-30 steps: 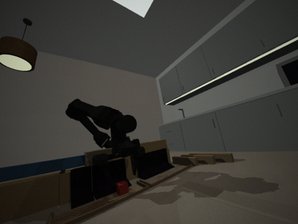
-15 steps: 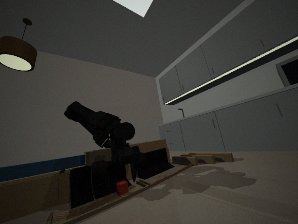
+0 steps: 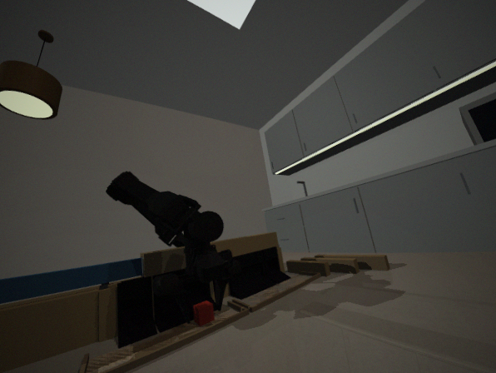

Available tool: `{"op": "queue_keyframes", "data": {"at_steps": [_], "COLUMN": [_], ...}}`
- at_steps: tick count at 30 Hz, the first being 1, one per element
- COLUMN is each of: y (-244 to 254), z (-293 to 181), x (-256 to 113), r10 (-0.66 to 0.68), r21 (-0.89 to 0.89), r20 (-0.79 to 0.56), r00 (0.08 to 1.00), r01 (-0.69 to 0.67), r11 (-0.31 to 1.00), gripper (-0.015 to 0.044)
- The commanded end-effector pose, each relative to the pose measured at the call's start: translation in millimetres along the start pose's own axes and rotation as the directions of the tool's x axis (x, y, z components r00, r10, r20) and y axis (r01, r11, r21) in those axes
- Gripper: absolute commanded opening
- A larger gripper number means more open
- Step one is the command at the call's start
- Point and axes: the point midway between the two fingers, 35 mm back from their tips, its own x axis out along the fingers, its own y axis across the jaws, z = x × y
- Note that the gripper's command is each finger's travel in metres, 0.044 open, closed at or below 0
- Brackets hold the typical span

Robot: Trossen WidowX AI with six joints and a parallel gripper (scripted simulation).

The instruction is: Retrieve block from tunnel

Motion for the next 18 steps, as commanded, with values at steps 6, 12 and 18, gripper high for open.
{"op": "queue_keyframes", "data": {"at_steps": [6,12,18], "y": [0,0,2], "z": [0,1,6], "x": [-1,-3,-24], "r10": [0.0,0.001,0.007], "r21": [0.003,0.002,0.001], "r20": [0.0,0.001,0.001], "r00": [1.0,1.0,1.0], "r01": [0.0,-0.001,-0.007], "r11": [1.0,1.0,1.0], "gripper": [0.0118,0.0039,0.0]}}
